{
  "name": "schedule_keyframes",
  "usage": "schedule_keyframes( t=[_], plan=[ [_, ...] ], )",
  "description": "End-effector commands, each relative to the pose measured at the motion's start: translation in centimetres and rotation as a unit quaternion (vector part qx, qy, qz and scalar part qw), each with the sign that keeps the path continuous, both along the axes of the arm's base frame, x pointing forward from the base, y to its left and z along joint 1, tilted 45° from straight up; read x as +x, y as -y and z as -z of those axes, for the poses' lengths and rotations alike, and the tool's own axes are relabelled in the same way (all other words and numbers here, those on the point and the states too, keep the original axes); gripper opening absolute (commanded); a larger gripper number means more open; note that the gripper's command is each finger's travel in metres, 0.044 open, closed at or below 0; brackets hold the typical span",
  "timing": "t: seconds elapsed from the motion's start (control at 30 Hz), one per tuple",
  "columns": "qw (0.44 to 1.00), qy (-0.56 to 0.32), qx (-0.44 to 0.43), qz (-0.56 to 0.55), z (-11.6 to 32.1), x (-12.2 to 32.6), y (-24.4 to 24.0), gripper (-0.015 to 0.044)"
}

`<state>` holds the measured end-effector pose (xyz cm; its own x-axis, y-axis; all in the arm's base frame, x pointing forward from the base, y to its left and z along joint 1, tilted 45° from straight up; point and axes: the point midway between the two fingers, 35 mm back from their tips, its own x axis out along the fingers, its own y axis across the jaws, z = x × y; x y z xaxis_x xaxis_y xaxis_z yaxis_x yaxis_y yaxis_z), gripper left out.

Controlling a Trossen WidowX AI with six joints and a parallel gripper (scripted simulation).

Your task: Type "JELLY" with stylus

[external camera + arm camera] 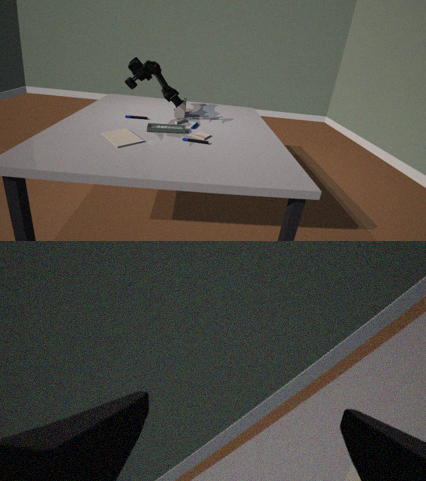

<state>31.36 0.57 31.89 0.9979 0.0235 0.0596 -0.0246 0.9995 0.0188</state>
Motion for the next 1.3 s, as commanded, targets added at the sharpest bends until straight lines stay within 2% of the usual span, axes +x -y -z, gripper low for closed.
schedule_keyframes(
  t=[0.0,0.27,0.53,0.73,0.93,1.27],
  plan=[
    [1.0,-0.006,0.001,0.001,0.2,0.2,0.0,0.0414],
    [0.965,-0.254,0.001,0.058,10.9,5.1,-0.8,0.0204],
    [0.865,-0.479,-0.065,0.138,22.0,5.5,-1.6,0.0],
    [0.758,-0.599,-0.165,0.198,28.5,3.6,-1.7,0.0],
    [0.641,-0.667,-0.292,0.244,32.9,1.2,-1.4,0.0],
    [0.627,-0.671,-0.308,0.248,33.3,0.9,-1.4,0.0]
  ],
)
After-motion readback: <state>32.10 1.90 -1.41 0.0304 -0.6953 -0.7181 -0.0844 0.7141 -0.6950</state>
